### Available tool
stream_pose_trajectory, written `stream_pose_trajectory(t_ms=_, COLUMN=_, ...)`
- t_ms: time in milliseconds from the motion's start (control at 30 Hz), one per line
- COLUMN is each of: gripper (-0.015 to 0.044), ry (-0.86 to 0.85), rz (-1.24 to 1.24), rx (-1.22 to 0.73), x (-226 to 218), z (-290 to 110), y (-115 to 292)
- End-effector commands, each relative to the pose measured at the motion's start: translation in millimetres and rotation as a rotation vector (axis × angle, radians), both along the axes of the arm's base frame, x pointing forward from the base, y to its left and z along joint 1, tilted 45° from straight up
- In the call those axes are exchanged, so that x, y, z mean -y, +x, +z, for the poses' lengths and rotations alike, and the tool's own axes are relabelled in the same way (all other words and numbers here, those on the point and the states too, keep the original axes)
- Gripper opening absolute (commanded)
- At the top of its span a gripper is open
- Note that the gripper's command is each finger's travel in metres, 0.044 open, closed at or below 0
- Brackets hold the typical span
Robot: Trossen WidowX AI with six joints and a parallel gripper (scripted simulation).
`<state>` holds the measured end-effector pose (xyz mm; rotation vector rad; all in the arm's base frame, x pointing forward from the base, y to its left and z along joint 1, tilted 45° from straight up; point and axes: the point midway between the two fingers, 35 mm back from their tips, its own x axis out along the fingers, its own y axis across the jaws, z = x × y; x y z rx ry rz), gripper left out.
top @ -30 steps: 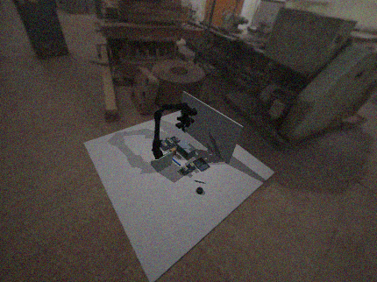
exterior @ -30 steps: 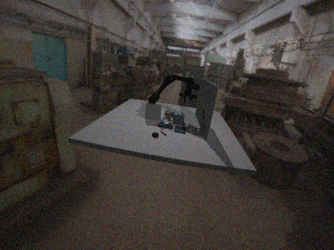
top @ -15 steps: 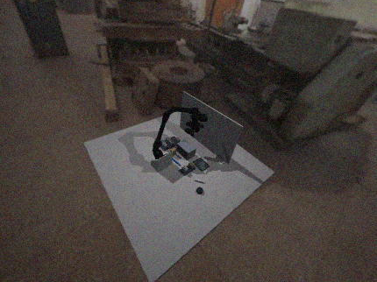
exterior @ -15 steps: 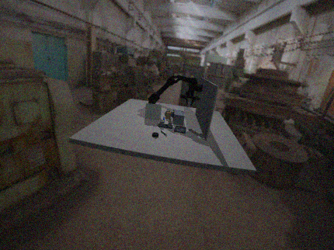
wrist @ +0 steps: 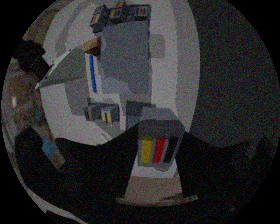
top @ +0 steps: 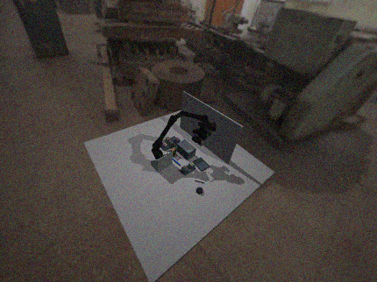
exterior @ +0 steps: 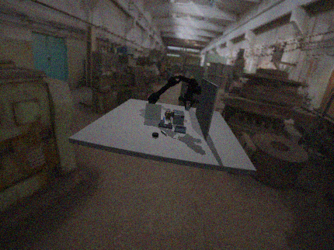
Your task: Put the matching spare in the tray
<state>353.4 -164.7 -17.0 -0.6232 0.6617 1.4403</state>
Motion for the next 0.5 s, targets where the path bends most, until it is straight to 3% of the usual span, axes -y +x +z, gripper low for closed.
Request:
stream_pose_trajectory(t_ms=0, gripper=0.0000, ry=-0.003, rz=0.003, rx=0.011, x=21.6, z=-19.7, y=-10.1)
stream_pose_trajectory(t_ms=267, gripper=0.0000, ry=0.022, rz=0.010, rx=0.019, x=52.4, z=-63.6, y=-38.4)
stream_pose_trajectory(t_ms=467, gripper=0.0000, ry=0.024, rz=0.011, rx=0.020, x=54.6, z=-67.2, y=-41.0)
